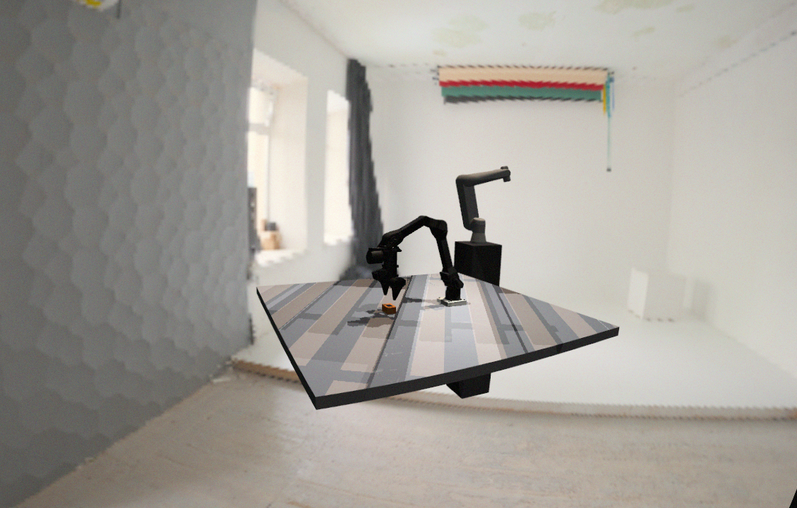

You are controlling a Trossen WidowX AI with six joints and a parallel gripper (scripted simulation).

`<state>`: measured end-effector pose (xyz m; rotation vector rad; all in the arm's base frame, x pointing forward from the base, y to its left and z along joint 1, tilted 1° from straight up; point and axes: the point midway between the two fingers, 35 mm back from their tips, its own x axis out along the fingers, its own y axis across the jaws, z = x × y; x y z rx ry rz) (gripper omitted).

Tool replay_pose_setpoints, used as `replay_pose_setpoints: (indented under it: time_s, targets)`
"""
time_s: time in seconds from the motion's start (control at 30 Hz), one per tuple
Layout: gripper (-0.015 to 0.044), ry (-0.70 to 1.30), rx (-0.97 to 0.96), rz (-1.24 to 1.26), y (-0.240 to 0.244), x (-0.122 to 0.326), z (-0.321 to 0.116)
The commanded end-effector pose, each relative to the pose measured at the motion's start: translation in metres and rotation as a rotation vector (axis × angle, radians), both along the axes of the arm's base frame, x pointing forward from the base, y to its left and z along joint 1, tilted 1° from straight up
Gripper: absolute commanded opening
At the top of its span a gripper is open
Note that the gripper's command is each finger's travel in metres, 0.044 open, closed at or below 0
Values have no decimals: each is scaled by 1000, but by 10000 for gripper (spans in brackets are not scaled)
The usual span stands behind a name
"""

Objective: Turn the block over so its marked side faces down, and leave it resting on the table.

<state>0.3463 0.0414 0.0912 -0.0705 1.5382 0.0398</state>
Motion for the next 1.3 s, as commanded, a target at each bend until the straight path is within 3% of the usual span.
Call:
replay_pose_setpoints:
  time_s: [0.0, 0.9, 1.1, 1.27]
  targets:
    - [440, -3, -3, -9, -1, 1, -7]
    - [440, -3, -3, -9, -2, 3, -54]
    - [282, -3, -3, -9, -2, 3, -54]
    - [249, -3, -3, -9, -2, 3, -54]
